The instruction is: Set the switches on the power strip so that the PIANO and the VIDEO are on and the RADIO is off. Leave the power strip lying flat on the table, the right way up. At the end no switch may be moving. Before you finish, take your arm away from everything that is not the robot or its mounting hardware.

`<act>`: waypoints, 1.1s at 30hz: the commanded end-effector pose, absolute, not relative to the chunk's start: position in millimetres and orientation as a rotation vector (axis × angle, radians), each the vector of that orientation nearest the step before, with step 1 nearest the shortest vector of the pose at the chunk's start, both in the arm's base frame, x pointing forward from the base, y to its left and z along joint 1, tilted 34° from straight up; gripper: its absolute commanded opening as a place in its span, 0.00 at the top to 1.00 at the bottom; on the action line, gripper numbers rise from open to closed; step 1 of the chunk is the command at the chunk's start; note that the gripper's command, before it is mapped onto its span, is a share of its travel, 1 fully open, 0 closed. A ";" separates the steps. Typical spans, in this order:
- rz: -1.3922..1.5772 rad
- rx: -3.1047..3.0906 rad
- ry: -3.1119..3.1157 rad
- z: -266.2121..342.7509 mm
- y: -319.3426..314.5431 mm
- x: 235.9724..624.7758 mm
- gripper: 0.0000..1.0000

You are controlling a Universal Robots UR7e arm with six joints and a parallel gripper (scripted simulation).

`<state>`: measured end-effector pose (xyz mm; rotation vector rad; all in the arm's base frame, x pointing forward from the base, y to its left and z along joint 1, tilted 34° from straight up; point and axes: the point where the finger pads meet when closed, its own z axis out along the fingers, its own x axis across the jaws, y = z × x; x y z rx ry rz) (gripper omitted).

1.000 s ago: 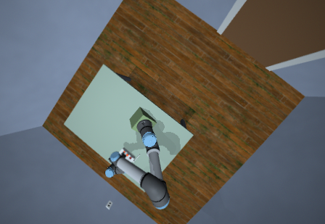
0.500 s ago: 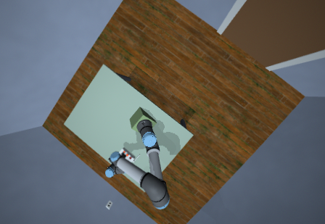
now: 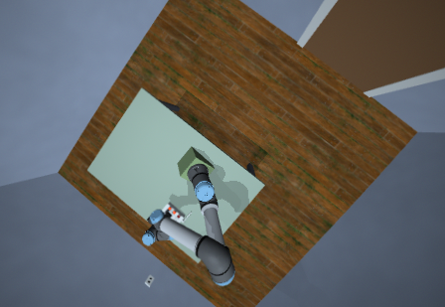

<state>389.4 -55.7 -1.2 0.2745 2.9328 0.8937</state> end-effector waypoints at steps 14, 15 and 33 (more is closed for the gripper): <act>0.899 0.271 2.935 14.8 -65.8 386.7 1.00; 0.899 0.271 2.935 14.8 -65.8 386.7 1.00; 0.894 0.272 2.933 20.2 -70.4 386.8 0.00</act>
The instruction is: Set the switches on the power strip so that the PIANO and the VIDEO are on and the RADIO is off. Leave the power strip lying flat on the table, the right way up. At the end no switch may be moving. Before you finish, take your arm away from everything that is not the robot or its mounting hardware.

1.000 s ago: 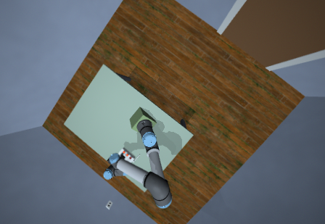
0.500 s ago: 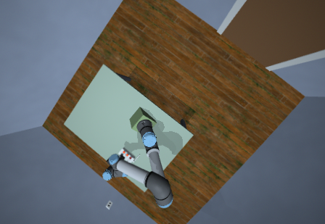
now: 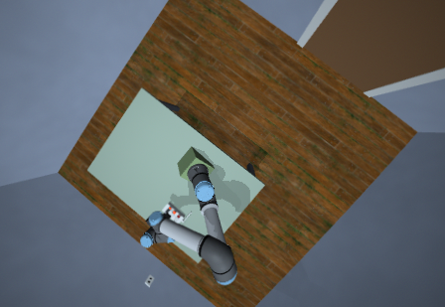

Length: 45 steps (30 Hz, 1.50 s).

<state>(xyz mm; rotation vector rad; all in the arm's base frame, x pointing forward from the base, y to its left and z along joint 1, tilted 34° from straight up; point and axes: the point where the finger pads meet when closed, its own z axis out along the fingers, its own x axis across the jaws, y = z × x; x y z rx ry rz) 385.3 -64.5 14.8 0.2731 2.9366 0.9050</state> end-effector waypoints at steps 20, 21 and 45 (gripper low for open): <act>0.894 0.273 2.934 93.4 -118.8 376.8 0.00; 0.894 0.273 2.934 95.4 -120.2 376.5 0.00; 0.899 0.272 2.935 97.3 -120.7 375.9 0.00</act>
